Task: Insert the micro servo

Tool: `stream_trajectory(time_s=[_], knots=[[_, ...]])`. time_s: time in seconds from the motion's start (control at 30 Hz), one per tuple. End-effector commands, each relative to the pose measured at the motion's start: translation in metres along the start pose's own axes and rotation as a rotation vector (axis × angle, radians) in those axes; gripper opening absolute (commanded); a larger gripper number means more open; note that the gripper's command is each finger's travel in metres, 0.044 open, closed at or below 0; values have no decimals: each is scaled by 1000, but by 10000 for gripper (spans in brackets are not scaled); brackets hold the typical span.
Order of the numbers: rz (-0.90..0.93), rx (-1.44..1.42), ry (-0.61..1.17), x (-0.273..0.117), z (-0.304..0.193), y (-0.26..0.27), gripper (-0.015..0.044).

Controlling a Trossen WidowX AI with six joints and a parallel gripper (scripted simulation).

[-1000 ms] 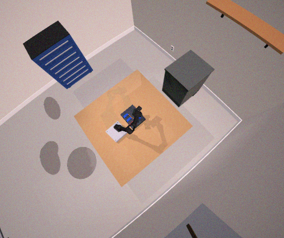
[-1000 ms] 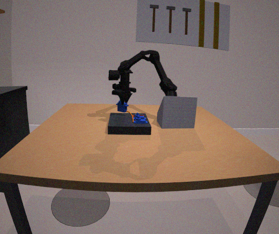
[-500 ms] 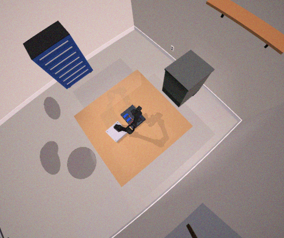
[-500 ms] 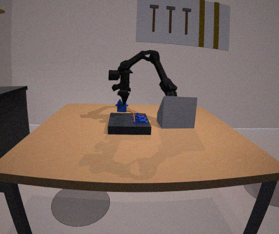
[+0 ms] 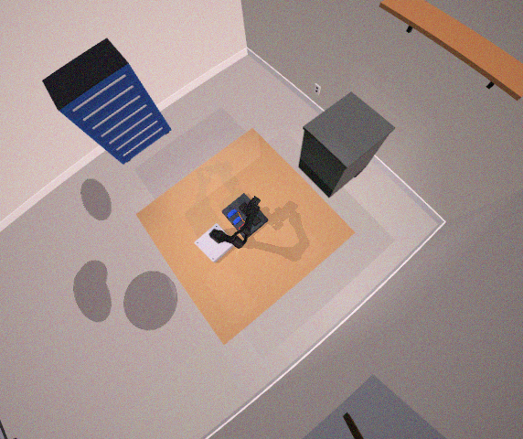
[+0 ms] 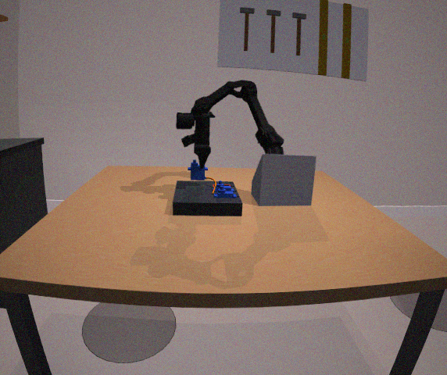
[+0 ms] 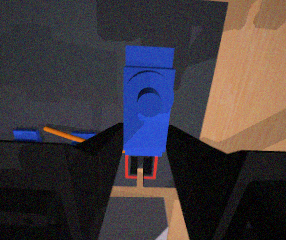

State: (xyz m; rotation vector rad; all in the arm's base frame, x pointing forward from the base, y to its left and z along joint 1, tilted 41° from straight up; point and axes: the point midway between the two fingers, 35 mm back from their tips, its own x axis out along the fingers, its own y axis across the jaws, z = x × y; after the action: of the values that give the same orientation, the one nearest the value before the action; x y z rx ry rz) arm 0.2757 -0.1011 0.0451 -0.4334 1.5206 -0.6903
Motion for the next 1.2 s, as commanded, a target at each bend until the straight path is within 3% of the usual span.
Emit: stream_trajectory(time_s=[0.0, 0.63, 1.17], knots=[[2, -2, -5, -1, -16, -1, 0], [2, -5, -2, -1, -97, -1, 0], [1, -5, -2, 15, -100, -1, 0]])
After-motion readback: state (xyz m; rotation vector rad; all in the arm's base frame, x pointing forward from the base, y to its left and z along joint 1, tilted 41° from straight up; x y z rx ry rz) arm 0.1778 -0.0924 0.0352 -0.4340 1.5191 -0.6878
